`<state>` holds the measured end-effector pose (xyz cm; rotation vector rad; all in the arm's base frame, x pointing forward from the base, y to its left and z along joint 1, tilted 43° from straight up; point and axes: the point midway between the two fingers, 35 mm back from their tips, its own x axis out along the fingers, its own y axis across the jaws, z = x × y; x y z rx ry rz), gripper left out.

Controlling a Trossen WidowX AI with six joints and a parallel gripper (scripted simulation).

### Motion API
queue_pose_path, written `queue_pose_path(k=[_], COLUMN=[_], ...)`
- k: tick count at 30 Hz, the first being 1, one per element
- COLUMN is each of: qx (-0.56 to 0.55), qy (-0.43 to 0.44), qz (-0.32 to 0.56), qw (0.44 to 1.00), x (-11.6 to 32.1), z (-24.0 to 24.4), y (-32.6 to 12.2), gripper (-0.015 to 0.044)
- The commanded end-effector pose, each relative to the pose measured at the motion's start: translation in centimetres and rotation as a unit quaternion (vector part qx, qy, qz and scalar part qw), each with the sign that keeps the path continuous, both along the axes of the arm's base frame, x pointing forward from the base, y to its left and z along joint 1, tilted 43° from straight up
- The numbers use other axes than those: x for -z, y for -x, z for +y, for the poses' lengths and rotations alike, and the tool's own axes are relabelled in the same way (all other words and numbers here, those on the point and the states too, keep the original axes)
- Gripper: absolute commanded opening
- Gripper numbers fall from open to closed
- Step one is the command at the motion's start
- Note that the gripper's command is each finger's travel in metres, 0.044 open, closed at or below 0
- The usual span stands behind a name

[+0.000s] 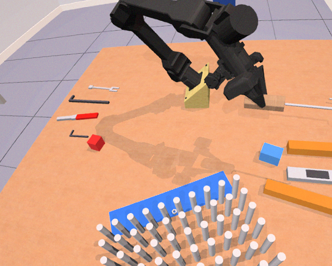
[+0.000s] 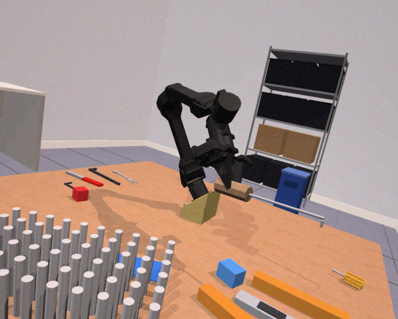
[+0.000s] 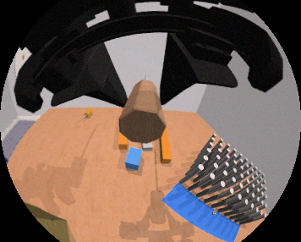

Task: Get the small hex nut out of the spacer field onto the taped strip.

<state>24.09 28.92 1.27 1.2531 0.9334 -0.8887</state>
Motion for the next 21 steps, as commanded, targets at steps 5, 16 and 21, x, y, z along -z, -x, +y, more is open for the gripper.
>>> queue_pose_path(k=[5,16,21], qx=[-0.039,-0.103,-0.127], qy=[0.006,0.03,0.041], qz=[0.031,0.078,0.096], qw=[0.999,0.991,0.986], x=[3.2,8.4,10.8], z=[3.4,6.6,7.7], y=[2.4,6.6,8.8], gripper=[0.0,0.0,0.0])
